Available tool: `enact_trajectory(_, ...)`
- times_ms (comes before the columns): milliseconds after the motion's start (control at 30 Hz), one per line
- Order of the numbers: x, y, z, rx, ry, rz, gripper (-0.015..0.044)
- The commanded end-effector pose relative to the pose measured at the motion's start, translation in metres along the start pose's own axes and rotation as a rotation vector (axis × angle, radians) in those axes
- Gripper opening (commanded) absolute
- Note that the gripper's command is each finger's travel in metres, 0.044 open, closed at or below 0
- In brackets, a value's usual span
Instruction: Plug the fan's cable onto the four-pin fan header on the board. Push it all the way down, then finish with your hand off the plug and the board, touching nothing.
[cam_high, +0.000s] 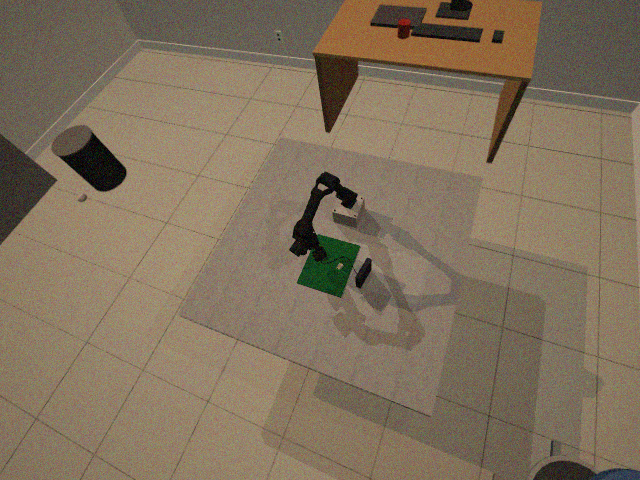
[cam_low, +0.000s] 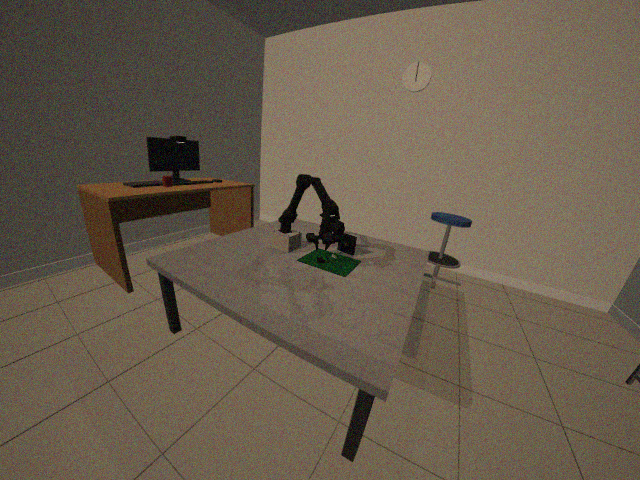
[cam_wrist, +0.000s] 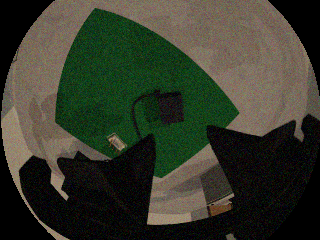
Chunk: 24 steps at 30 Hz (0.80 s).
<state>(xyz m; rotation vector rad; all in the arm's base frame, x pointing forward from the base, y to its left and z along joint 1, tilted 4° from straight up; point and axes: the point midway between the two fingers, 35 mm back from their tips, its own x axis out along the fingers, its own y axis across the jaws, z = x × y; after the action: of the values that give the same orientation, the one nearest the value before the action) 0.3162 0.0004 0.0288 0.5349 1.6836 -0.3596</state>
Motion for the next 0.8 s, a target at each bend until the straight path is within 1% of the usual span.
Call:
enact_trajectory(0, -0.002, 0.002, 0.002, -0.01, 0.011, 0.01, 0.021)
enact_trajectory(200, 0.0, 0.003, 0.003, -0.01, 0.011, 0.01, 0.021)
enact_trajectory(367, 0.029, 0.003, 0.009, -0.01, 0.012, 0.01, 0.021)
enact_trajectory(767, 0.04, 0.003, 0.012, -0.01, 0.012, 0.01, 0.021)
